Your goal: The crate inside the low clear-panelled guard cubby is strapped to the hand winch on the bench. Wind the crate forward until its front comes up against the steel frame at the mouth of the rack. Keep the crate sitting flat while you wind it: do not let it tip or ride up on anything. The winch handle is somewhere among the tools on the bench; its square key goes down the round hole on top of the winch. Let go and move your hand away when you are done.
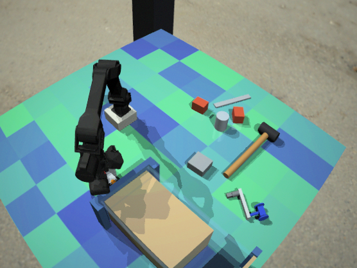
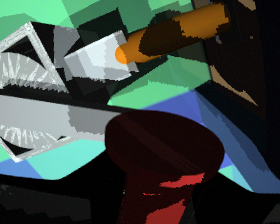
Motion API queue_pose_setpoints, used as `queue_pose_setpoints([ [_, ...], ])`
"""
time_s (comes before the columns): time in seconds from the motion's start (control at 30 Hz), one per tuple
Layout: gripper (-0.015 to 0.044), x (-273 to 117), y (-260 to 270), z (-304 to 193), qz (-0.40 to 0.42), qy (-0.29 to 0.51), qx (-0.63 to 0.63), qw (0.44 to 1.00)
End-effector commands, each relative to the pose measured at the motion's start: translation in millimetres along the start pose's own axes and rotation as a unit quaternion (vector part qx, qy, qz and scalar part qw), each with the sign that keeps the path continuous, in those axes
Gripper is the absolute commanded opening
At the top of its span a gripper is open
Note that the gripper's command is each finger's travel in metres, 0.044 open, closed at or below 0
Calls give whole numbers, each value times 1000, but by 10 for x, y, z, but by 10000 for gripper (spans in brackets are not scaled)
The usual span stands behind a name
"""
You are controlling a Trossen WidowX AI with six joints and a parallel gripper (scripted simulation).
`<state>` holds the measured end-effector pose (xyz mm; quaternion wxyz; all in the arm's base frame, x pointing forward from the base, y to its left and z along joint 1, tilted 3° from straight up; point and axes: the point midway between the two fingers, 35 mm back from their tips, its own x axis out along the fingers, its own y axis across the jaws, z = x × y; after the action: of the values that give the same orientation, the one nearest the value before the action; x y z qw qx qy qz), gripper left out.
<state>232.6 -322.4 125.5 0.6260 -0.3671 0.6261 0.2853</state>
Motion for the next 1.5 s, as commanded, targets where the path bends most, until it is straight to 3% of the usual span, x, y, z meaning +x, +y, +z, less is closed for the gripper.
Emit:
queue_pose_setpoints([
  [0.0, 0, -19, 34, 297, 9, -30, -22, 999],
  [1.47, 0, -23, 66, 387, 9, -30, -22, 999],
])
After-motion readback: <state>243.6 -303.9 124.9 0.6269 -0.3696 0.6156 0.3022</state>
